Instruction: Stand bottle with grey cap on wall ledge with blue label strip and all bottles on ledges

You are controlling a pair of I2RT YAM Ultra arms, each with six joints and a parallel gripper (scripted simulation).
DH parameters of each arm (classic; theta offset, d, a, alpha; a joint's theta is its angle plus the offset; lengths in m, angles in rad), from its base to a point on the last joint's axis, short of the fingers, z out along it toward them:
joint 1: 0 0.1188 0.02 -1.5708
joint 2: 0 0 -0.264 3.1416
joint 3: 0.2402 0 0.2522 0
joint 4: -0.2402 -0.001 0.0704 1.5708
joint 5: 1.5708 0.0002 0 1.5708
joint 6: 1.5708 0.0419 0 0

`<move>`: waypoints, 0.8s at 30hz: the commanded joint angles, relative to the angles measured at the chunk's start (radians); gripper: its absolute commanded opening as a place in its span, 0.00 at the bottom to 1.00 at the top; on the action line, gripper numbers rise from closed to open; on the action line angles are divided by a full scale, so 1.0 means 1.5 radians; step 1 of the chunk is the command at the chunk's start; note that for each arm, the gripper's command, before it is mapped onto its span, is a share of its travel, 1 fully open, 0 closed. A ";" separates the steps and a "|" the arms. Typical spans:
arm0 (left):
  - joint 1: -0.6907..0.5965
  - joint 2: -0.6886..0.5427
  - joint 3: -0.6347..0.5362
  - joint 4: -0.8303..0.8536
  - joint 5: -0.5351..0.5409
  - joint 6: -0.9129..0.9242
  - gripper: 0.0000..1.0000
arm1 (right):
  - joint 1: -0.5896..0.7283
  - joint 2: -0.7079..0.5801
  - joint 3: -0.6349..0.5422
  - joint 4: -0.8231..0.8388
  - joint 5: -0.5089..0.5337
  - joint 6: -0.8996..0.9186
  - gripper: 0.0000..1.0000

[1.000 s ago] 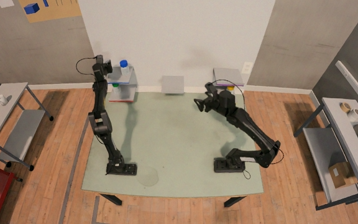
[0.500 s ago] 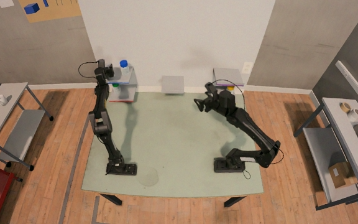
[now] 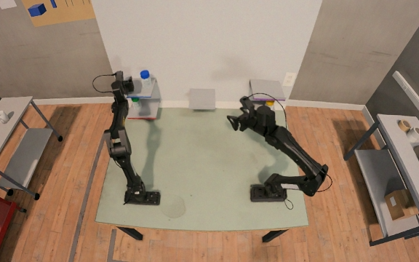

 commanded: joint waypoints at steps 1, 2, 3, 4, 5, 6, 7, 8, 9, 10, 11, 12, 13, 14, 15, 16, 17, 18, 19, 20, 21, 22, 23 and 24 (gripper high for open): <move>-0.001 -0.012 0.011 0.043 -0.001 0.002 0.49 | 0.003 -0.010 0.018 0.004 0.002 0.002 0.89; -0.001 -0.012 0.011 0.043 -0.001 0.002 0.49 | 0.003 -0.010 0.018 0.004 0.002 0.002 0.89; -0.001 -0.012 0.011 0.043 -0.001 0.002 0.49 | 0.003 -0.010 0.018 0.004 0.002 0.002 0.89; -0.001 -0.012 0.011 0.043 -0.001 0.002 0.49 | 0.003 -0.010 0.018 0.004 0.002 0.002 0.89; -0.004 -0.013 0.008 0.056 -0.003 0.004 0.49 | 0.003 -0.010 0.018 0.004 0.002 0.002 0.89; -0.004 -0.013 0.008 0.056 -0.003 0.004 0.49 | 0.003 -0.010 0.018 0.004 0.002 0.002 0.89; -0.004 -0.013 0.008 0.056 -0.003 0.004 0.49 | 0.003 -0.010 0.018 0.004 0.002 0.002 0.89; -0.005 -0.011 0.004 0.063 -0.004 0.001 0.49 | 0.003 -0.010 0.018 0.004 0.002 0.002 0.89; -0.005 -0.008 -0.003 0.063 -0.004 0.001 0.49 | 0.003 -0.010 0.018 0.004 0.002 0.002 0.89; -0.005 -0.007 -0.007 0.063 -0.004 0.001 0.49 | 0.003 -0.010 0.018 0.004 0.002 0.002 0.89; -0.005 -0.008 -0.001 0.064 -0.004 0.001 0.49 | 0.003 -0.010 0.018 0.004 0.002 0.002 0.89; -0.005 -0.007 -0.001 0.065 -0.004 0.001 0.49 | 0.003 -0.010 0.018 0.004 0.002 0.002 0.89; -0.005 -0.008 -0.002 0.065 -0.004 0.001 0.49 | 0.003 -0.010 0.018 0.004 0.002 0.002 0.89; -0.005 -0.008 -0.002 0.065 -0.004 0.001 0.49 | 0.003 -0.010 0.018 0.004 0.002 0.002 0.89; -0.005 -0.008 -0.002 0.065 -0.004 0.001 0.49 | 0.003 -0.010 0.018 0.004 0.002 0.002 0.89; -0.005 -0.008 -0.002 0.065 -0.004 0.001 0.49 | 0.003 -0.010 0.018 0.004 0.002 0.002 0.89; -0.005 -0.008 -0.002 0.065 -0.004 0.001 0.49 | 0.003 -0.010 0.018 0.004 0.002 0.002 0.89; -0.005 -0.008 -0.002 0.065 -0.004 0.001 0.49 | 0.003 -0.010 0.018 0.004 0.002 0.002 0.89; -0.002 -0.007 -0.001 0.057 -0.001 0.001 0.49 | 0.003 -0.010 0.018 0.004 0.002 0.002 0.89; -0.002 -0.007 -0.001 0.057 -0.001 0.001 0.49 | 0.003 -0.010 0.018 0.004 0.002 0.002 0.89; -0.002 -0.007 -0.001 0.057 -0.001 0.001 0.60 | 0.003 -0.010 0.018 0.004 0.002 0.002 0.89; -0.002 -0.007 -0.001 0.057 -0.001 0.001 0.70 | 0.003 -0.010 0.018 0.004 0.002 0.002 0.89; -0.002 -0.007 -0.001 0.057 -0.001 0.001 0.70 | 0.003 -0.010 0.018 0.004 0.002 0.002 0.89; -0.002 -0.007 -0.001 0.057 -0.001 0.001 0.70 | 0.003 -0.010 0.018 0.004 0.002 0.002 0.89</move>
